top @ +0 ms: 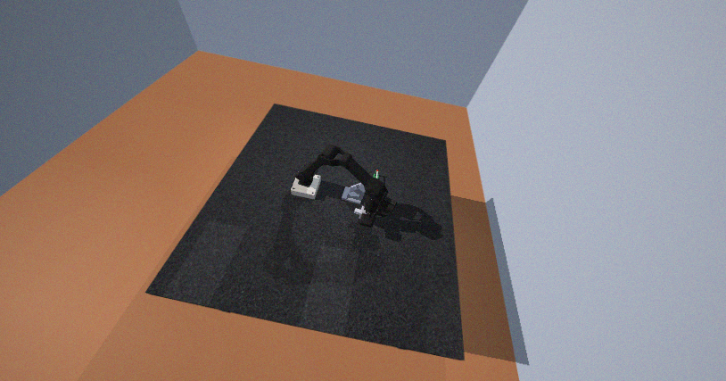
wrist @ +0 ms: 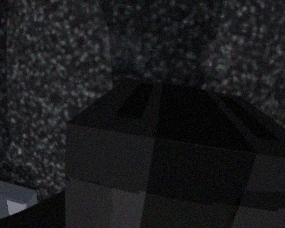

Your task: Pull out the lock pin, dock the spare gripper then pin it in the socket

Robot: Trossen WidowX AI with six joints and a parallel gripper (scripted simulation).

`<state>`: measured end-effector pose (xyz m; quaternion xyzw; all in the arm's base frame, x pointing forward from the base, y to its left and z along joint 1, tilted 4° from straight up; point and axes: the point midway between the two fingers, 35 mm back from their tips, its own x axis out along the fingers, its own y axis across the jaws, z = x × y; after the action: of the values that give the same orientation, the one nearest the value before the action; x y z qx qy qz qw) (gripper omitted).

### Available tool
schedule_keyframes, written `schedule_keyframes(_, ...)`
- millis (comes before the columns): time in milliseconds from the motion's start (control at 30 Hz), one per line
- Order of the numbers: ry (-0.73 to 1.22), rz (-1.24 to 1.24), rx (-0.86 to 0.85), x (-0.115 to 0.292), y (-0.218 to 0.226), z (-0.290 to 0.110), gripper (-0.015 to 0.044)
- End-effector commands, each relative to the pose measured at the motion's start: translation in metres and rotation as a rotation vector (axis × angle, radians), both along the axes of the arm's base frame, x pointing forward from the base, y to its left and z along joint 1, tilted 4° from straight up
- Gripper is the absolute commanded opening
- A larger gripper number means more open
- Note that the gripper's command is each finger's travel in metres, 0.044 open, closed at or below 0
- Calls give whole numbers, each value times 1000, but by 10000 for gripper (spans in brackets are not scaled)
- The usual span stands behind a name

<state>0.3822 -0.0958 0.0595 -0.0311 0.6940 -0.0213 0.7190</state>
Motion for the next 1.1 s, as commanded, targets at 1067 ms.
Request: schedule_keyframes(1067,-78,-921,35,-22,-6,5,0)
